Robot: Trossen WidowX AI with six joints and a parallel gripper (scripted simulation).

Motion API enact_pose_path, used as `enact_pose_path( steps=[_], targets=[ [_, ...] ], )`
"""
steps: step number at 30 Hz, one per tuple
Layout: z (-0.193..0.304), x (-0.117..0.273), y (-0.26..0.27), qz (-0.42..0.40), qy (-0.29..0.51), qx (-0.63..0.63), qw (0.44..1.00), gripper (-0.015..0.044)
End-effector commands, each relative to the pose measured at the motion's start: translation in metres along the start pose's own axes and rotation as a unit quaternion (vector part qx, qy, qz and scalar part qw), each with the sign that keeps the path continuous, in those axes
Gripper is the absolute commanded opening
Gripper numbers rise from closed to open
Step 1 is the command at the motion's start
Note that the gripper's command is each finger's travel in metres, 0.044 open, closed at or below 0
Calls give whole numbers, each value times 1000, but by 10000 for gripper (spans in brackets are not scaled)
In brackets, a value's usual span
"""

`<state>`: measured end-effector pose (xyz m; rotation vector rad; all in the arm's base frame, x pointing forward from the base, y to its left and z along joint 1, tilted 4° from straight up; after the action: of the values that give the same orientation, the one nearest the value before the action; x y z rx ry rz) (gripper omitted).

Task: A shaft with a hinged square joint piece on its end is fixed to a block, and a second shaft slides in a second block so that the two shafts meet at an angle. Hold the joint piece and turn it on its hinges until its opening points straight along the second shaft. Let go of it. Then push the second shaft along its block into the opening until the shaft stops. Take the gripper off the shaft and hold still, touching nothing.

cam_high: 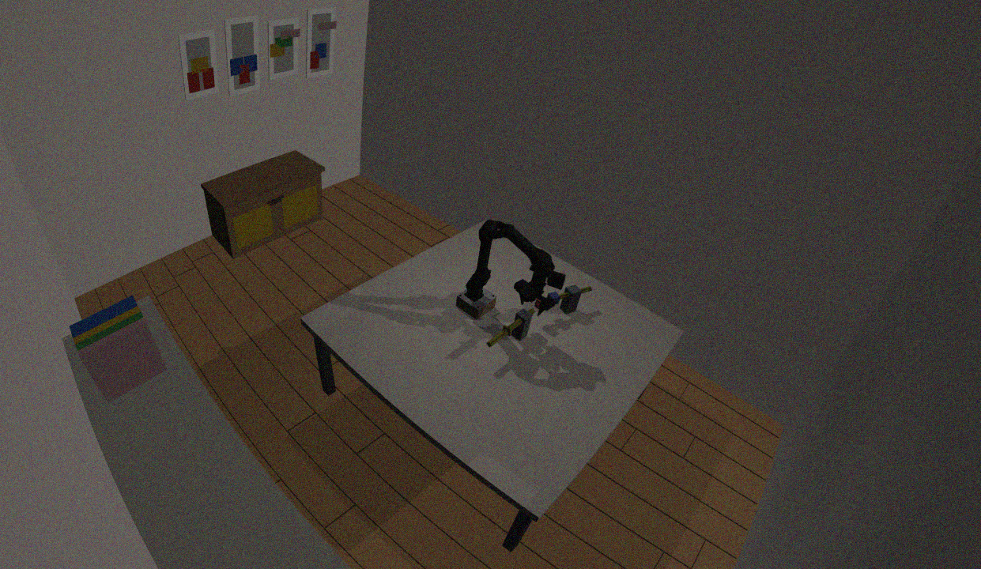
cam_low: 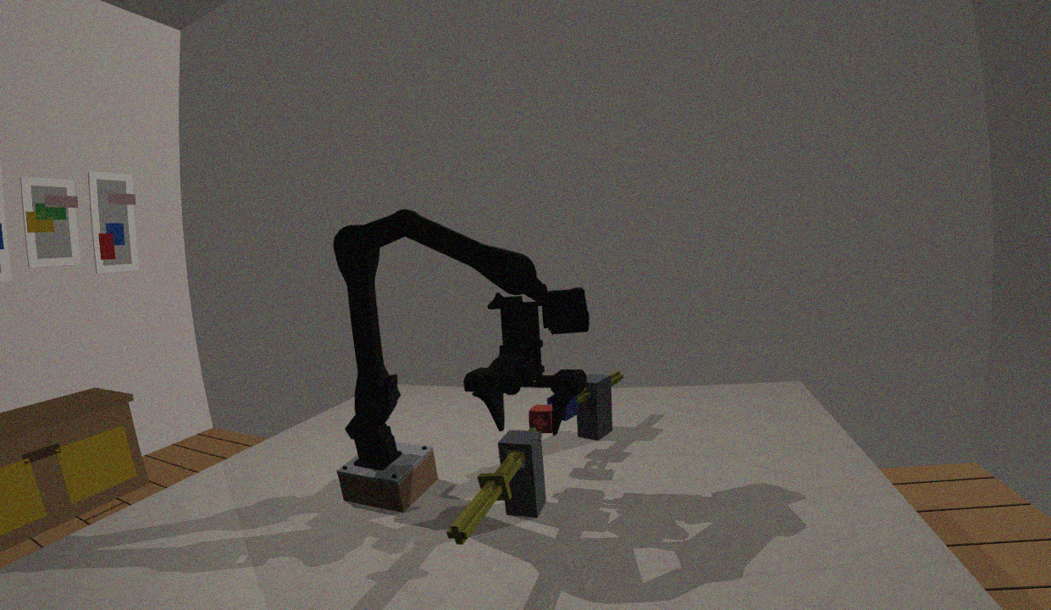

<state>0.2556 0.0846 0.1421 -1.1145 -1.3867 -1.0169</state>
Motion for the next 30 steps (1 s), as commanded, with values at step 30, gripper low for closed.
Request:
enact_pose_path(
  steps=[30],
  targets=[
    [68, -24, 15, 0, 1, 2, 1000, 440]
  ],
)
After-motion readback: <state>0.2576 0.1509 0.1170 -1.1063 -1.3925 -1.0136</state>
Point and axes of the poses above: the point midway between the two fingers, 35 mm back from their tips, its own x axis back along the fingers, its own y axis across the jaws, z = x × y, the point moved 6 cm from there along x, back along the fingers, and after that the axes turned 15 degrees about x, right-handed, at the moved point
